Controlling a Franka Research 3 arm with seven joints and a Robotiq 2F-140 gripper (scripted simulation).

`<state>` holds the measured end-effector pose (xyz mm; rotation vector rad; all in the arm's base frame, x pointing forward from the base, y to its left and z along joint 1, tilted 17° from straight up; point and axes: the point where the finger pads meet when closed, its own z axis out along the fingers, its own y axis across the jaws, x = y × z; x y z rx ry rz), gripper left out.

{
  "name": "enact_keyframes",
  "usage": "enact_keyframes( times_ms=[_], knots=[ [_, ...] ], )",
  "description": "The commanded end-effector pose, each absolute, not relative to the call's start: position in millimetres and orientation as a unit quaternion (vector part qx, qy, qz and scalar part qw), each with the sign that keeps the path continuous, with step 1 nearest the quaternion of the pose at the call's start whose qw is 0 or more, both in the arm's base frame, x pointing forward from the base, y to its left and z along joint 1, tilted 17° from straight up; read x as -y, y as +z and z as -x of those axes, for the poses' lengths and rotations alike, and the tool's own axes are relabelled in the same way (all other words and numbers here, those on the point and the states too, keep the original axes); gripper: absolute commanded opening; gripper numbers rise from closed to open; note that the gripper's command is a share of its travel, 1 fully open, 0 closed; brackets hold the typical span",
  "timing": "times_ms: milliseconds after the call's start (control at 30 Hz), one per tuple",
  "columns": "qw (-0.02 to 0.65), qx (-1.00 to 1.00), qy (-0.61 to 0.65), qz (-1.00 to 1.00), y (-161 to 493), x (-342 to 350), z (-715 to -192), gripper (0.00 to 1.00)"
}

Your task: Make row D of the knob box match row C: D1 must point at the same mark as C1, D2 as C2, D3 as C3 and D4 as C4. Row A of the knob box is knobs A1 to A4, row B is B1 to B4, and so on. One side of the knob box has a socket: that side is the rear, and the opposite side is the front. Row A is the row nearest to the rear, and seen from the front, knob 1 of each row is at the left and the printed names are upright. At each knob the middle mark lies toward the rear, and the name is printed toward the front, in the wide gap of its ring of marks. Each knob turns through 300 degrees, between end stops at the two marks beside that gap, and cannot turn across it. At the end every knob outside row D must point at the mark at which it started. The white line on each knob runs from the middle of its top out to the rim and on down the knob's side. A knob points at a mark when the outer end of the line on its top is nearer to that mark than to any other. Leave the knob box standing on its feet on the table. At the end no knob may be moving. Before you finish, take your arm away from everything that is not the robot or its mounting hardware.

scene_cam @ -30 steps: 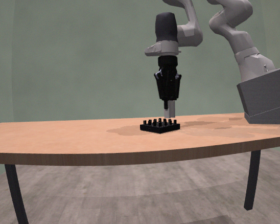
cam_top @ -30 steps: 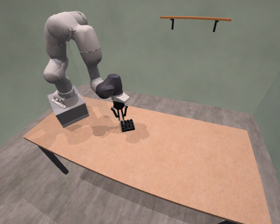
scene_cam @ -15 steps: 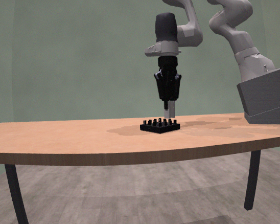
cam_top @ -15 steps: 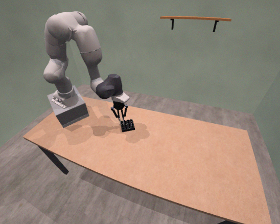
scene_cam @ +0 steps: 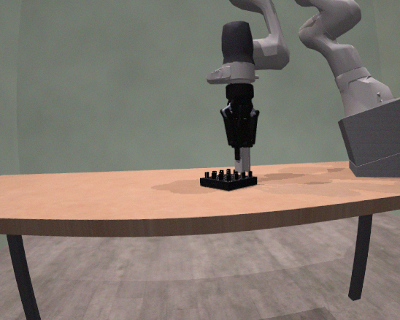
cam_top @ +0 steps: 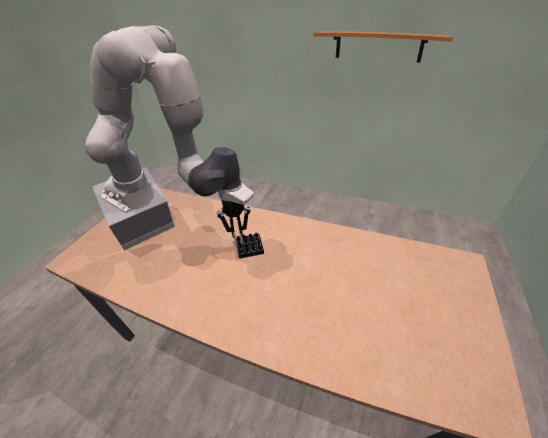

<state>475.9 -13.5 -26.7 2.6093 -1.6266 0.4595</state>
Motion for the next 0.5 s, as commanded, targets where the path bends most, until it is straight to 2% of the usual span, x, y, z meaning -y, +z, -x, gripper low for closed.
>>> enact_keyframes(
  times_ms=[0, 467],
  knots=[
    [0.012, 0.525, 0.150, -0.837, -27.9, 12.1, -478.8, 0.12],
    [0.012, 0.525, 0.150, -0.837, -29.4, 12.4, -479.2, 0.12]
  ],
)
